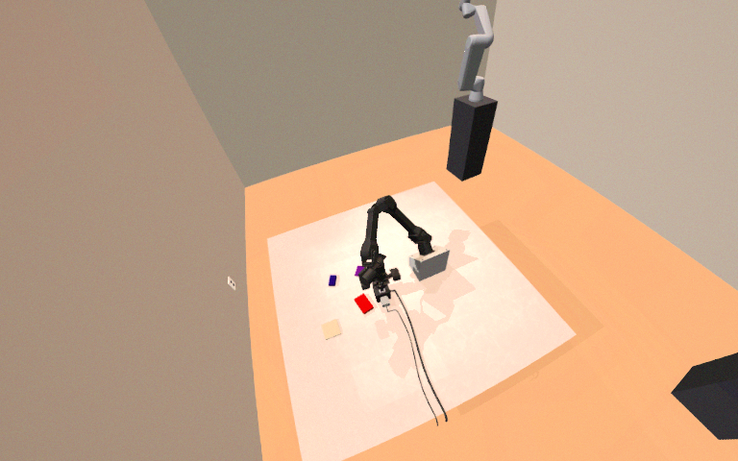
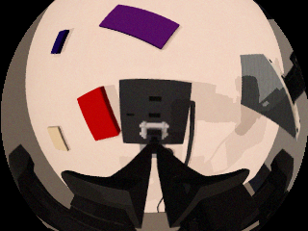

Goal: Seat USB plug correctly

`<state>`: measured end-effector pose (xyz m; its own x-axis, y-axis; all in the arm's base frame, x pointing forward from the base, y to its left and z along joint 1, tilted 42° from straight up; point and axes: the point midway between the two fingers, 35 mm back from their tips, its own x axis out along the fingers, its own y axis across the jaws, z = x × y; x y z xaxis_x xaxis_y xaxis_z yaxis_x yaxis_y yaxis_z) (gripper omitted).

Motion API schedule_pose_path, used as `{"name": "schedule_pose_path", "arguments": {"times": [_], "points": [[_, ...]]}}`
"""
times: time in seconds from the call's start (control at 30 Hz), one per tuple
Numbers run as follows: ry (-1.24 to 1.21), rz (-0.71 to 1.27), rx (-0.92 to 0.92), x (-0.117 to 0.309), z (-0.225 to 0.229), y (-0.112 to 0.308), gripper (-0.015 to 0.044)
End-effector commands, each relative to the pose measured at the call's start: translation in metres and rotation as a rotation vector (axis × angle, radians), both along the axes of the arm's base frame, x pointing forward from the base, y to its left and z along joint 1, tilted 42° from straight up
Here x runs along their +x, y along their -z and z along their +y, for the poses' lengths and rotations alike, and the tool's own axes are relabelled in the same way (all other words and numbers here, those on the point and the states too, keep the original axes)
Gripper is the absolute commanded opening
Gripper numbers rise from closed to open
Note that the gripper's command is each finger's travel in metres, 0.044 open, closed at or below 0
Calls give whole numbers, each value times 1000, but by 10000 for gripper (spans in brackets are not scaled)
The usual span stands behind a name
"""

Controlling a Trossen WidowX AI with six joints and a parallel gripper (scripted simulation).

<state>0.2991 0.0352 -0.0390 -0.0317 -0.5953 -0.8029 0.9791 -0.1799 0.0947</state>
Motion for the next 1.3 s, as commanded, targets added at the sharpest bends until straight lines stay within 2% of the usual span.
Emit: {"name": "schedule_pose_path", "arguments": {"times": [0.0,0.73,0.87,1.27], "points": [[-1,3,-5,0,-2,1,0],[-1,3,-5,0,-2,1,0],[-1,0,1,0,0,0,95],[-1,0,1,0,0,0,95]]}}
